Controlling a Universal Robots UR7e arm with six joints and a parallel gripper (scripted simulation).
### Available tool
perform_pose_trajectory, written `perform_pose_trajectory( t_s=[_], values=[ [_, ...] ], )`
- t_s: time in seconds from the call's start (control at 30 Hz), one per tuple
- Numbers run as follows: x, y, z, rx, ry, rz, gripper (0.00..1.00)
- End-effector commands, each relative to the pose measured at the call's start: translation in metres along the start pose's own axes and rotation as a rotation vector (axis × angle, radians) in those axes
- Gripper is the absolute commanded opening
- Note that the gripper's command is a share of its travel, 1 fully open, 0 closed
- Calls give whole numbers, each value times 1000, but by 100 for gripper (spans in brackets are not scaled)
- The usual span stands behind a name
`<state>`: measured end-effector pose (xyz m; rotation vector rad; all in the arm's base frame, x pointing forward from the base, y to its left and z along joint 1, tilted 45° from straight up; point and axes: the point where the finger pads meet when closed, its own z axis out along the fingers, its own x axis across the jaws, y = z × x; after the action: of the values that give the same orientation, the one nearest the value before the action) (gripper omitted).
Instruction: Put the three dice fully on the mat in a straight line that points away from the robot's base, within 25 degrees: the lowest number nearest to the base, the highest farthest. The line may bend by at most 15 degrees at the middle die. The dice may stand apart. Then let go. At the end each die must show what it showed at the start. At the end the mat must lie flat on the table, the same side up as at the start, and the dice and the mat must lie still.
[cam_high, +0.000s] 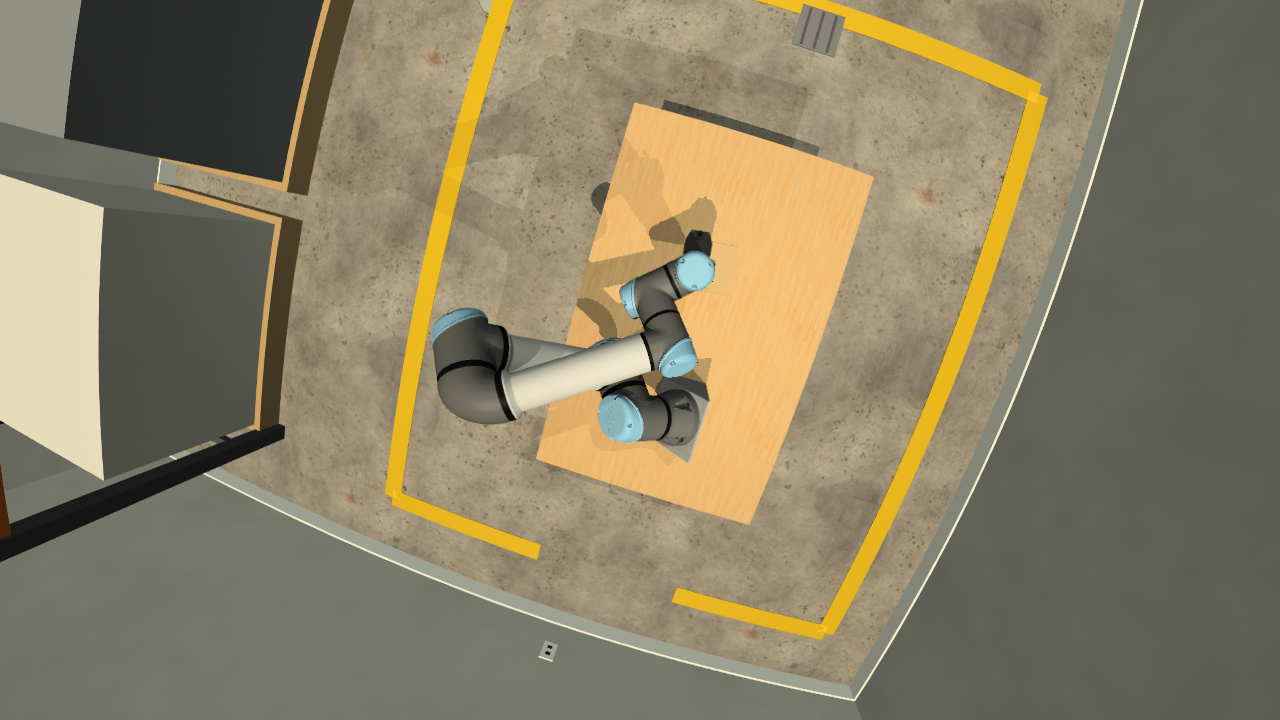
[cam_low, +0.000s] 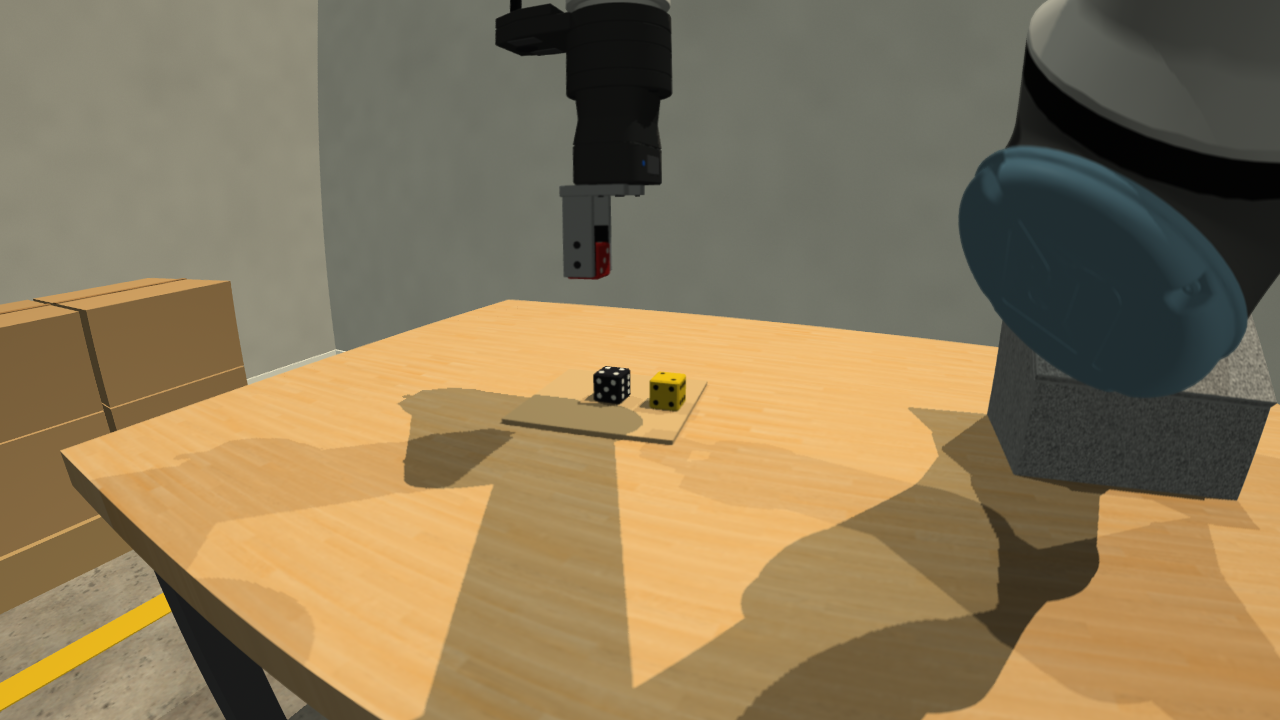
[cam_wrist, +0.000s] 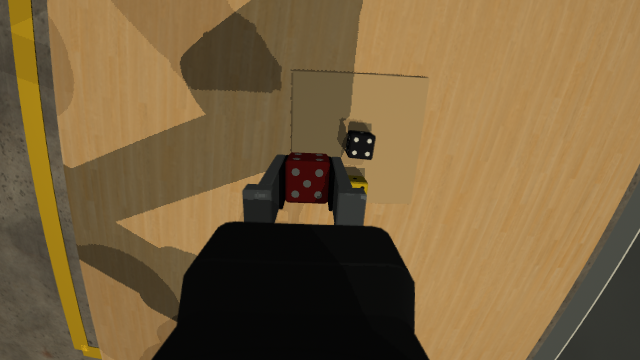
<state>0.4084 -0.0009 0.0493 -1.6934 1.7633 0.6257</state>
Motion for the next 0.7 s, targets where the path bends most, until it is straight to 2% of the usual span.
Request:
perform_pose_trajectory(
  t_s=[0.0,0.23,0.67],
  values=[
    [30,-32,4,6,6,21,49],
    [50,-50,11,6,6,36,49],
    [52,-50,11,5,5,39,49]
  ],
)
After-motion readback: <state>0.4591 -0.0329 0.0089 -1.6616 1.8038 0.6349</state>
